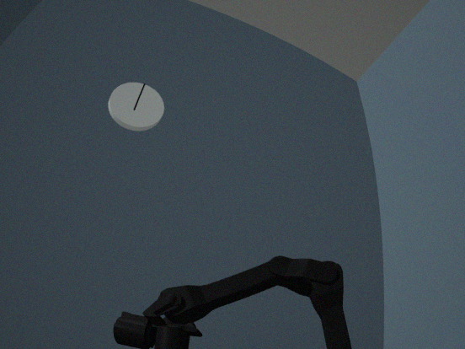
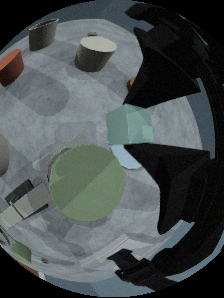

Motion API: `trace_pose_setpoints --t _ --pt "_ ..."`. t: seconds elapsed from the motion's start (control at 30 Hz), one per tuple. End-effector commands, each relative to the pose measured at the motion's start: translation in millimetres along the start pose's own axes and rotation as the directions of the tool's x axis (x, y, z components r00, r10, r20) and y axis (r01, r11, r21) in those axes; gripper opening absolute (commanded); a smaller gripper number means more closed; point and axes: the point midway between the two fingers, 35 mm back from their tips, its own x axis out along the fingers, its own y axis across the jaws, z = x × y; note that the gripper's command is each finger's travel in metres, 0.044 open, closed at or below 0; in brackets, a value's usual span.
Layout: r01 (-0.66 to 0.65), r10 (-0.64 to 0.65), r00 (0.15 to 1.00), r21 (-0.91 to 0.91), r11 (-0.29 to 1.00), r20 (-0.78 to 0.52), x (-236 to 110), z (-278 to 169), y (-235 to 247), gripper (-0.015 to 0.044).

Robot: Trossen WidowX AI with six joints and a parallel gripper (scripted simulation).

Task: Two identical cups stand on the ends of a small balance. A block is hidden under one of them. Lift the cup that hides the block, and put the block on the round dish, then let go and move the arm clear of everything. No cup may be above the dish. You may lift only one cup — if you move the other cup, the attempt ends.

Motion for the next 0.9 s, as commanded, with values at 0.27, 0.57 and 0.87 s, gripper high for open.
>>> trace_pose_setpoints --t 0.27,0.57,0.87 --pt "-0.021 0.021 1.000 -0.071 0.997 0.008 13.2 -69.1 17.1 0.0000" --pt "-0.021 0.021 1.000 -0.071 0.997 0.008 41.2 -69.0 17.1 0.0000" --pt "-0.021 0.021 1.000 -0.071 0.997 0.008 56.4 -68.8 18.1 0.0000"
